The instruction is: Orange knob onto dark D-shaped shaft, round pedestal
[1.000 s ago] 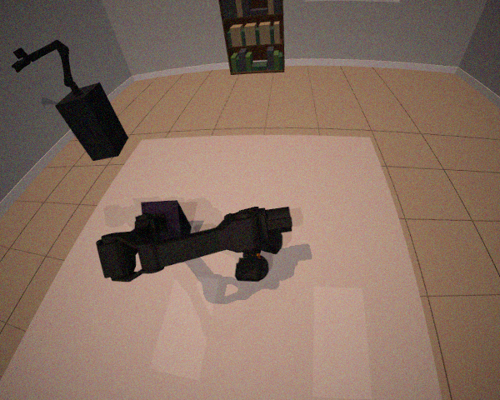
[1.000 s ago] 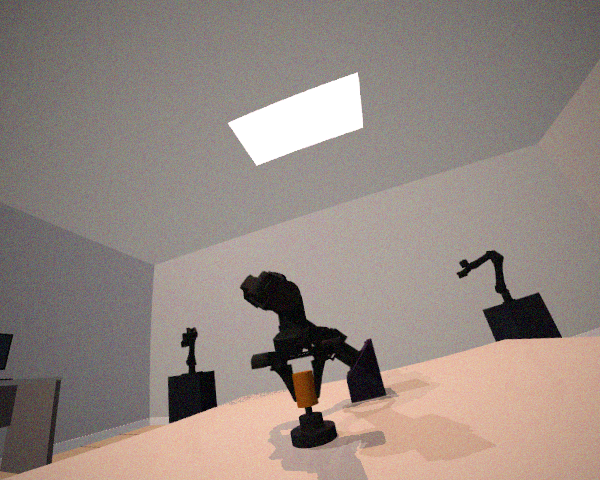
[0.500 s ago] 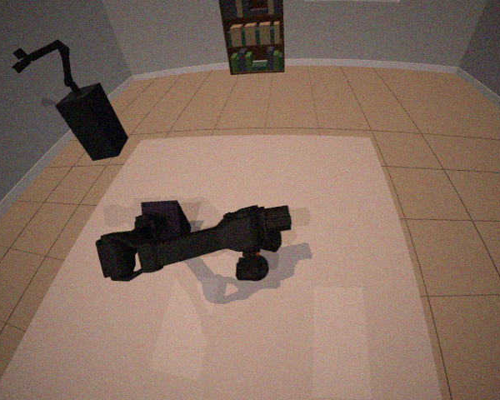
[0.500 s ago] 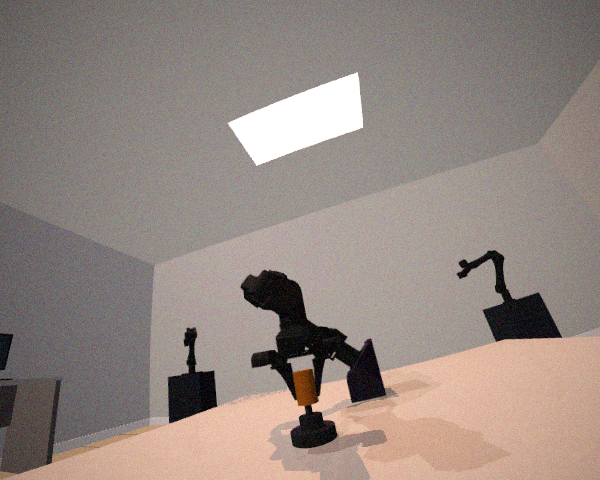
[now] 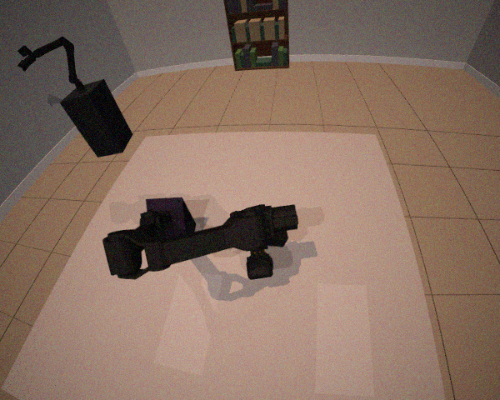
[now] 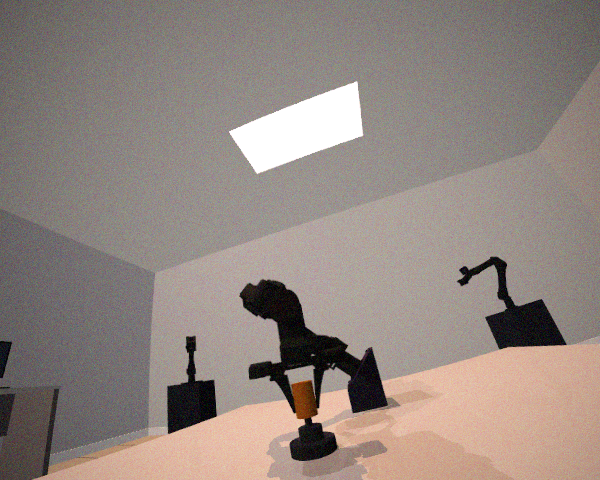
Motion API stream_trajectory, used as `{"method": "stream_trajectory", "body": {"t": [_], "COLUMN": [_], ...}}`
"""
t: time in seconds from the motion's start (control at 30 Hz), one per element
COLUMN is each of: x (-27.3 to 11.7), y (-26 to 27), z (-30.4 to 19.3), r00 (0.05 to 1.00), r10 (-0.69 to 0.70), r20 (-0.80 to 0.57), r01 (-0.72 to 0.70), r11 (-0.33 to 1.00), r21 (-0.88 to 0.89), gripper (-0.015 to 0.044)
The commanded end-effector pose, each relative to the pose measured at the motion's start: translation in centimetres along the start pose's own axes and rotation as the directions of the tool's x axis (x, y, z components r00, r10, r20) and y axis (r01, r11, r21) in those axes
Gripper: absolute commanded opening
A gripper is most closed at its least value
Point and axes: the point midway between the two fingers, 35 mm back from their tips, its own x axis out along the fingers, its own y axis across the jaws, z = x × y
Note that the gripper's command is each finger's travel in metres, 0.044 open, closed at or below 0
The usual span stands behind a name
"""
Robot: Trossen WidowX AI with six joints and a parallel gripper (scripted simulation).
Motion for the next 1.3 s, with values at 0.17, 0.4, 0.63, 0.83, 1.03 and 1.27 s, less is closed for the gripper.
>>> {"method": "stream_trajectory", "body": {"t": [0.17, 0.4, 0.63, 0.83, 1.03, 1.27], "x": [-0.07, -0.42, -0.2, -0.12, -0.25, 0.03], "y": [0.04, 0.18, 0.23, 0.13, 0.0, 0.07], "z": [-0.02, -0.29, -0.32, -0.18, -0.05, -0.14], "r00": [1.0, 1.0, 1.0, 1.0, 1.0, 1.0], "r10": [-0.002, -0.002, -0.002, -0.002, -0.002, -0.002], "r20": [0.001, 0.001, 0.001, 0.001, 0.001, 0.001], "r01": [0.002, 0.002, 0.002, 0.002, 0.002, 0.002], "r11": [1.0, 0.999, 0.976, 0.976, 0.976, 0.976], "r21": [-0.009, -0.034, -0.217, -0.217, -0.217, -0.217], "gripper": [0.0, 0.0, 0.0, 0.0, 0.0, 0.0]}}
